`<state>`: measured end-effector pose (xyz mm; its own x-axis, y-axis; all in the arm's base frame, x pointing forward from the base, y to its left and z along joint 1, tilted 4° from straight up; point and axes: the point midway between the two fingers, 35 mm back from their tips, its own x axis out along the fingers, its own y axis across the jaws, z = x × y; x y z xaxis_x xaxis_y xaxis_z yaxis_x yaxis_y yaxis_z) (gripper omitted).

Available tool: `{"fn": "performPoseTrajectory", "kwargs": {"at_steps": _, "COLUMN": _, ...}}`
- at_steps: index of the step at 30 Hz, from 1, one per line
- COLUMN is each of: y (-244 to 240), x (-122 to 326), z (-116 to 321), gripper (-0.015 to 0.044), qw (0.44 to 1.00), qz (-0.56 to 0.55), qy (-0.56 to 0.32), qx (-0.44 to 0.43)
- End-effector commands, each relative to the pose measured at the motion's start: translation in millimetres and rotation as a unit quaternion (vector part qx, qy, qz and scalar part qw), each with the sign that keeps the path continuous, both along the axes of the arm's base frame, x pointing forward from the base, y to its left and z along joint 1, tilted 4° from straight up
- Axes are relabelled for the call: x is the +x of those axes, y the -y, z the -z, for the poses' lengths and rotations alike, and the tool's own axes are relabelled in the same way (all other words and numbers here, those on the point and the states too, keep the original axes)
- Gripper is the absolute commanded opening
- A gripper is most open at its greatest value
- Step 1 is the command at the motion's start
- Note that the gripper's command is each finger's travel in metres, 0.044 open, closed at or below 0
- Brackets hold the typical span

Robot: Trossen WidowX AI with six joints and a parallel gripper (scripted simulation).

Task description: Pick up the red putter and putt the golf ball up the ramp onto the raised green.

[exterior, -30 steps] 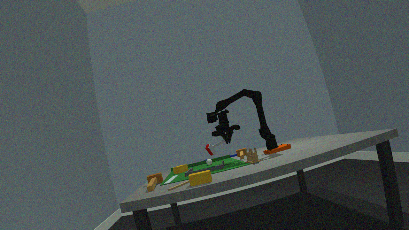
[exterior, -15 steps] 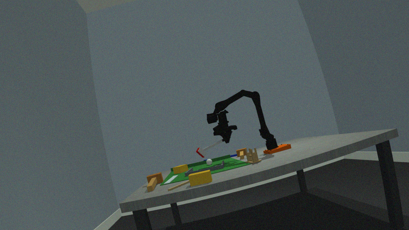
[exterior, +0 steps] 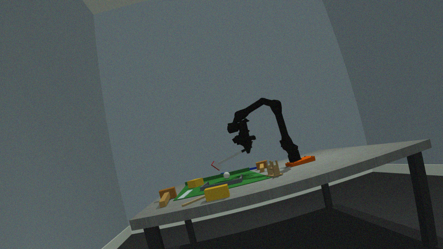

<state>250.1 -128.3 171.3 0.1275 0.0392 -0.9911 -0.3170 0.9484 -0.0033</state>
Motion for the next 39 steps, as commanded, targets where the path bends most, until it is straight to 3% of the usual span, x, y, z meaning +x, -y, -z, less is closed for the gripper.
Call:
{"fn": "performPoseTrajectory", "kwargs": {"at_steps": 1, "y": 21.3, "x": -9.1, "z": -4.1, "gripper": 0.0000, "qw": 0.999, "qz": 0.052, "qy": -0.001, "qx": -0.003}}
{"fn": "performPoseTrajectory", "kwargs": {"at_steps": 16, "y": 80.7, "x": -54.2, "z": -7.3, "gripper": 0.0000, "qw": 0.977, "qz": 0.210, "qy": -0.019, "qx": -0.004}}
{"fn": "performPoseTrajectory", "kwargs": {"at_steps": 39, "y": 82.1, "x": -50.9, "z": 35.0, "gripper": 0.0000, "qw": 0.977, "qz": 0.212, "qy": -0.019, "qx": -0.004}}
